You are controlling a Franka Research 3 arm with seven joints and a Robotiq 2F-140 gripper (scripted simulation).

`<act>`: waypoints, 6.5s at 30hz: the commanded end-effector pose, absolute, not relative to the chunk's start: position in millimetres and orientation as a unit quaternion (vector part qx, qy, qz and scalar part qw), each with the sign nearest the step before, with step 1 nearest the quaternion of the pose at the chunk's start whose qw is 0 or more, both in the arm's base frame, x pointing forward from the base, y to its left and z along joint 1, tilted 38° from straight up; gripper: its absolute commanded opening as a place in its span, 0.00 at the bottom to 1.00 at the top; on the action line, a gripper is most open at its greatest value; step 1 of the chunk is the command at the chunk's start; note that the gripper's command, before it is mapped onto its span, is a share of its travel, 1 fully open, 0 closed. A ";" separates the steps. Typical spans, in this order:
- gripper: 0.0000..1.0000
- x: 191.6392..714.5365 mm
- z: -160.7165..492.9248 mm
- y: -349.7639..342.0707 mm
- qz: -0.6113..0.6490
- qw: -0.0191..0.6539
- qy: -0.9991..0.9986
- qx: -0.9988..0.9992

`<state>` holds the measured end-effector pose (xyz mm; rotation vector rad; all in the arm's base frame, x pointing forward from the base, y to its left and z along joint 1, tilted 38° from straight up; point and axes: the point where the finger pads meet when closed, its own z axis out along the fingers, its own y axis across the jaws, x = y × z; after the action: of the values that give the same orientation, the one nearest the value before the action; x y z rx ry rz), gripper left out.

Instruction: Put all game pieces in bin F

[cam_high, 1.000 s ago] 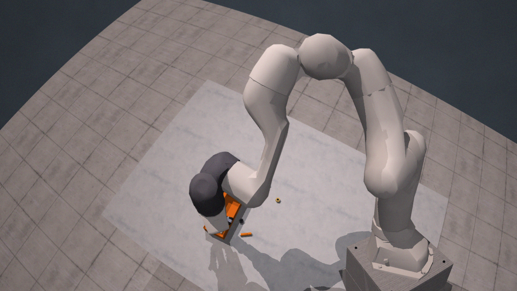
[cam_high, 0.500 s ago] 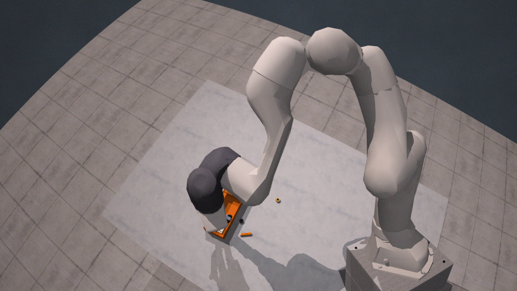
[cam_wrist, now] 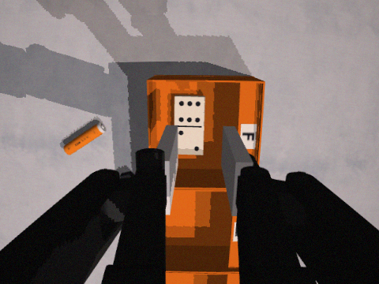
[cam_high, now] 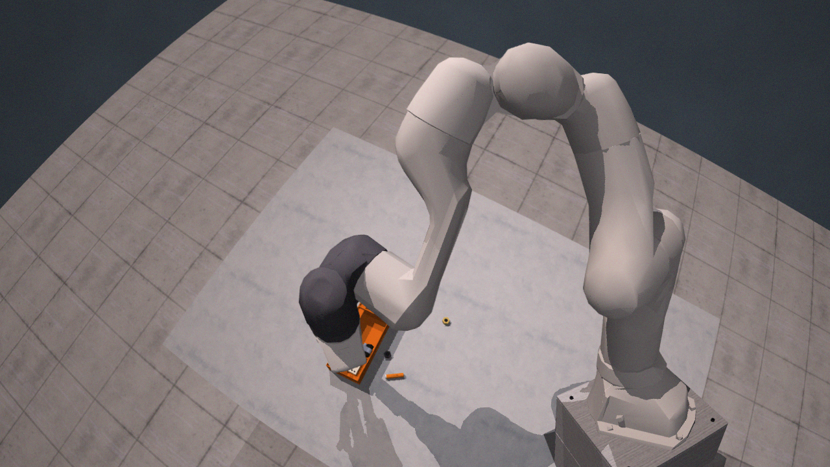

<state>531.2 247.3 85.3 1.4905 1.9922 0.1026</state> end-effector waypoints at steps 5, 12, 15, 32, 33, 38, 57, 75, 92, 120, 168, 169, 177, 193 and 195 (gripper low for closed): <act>0.19 530.0 85.1 245.7 0.036 0.320 0.760 0.565; 0.19 530.0 85.1 245.7 0.036 0.320 0.760 0.565; 0.19 530.0 85.1 245.7 0.036 0.320 0.760 0.565; 0.19 530.0 85.1 245.7 0.036 0.320 0.760 0.565; 0.19 530.0 85.1 245.7 0.036 0.320 0.760 0.565; 0.19 528.5 84.8 244.0 0.036 0.320 0.760 0.565; 1.00 503.2 122.8 258.7 0.036 0.320 0.760 0.565; 1.00 469.5 173.6 278.4 0.036 0.320 0.760 0.565; 1.00 466.3 178.3 280.2 0.036 0.320 0.760 0.565; 1.00 466.3 178.3 280.2 0.036 0.320 0.760 0.565; 1.00 466.3 178.3 280.2 0.036 0.320 0.760 0.565; 1.00 466.3 178.3 280.2 0.036 0.320 0.760 0.565; 1.00 466.3 178.3 280.2 0.036 0.320 0.760 0.565; 1.00 466.3 178.3 280.2 0.036 0.320 0.760 0.565; 1.00 466.3 178.3 280.2 0.036 0.320 0.760 0.565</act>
<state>467.5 281.7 178.9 1.4867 1.9949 0.1003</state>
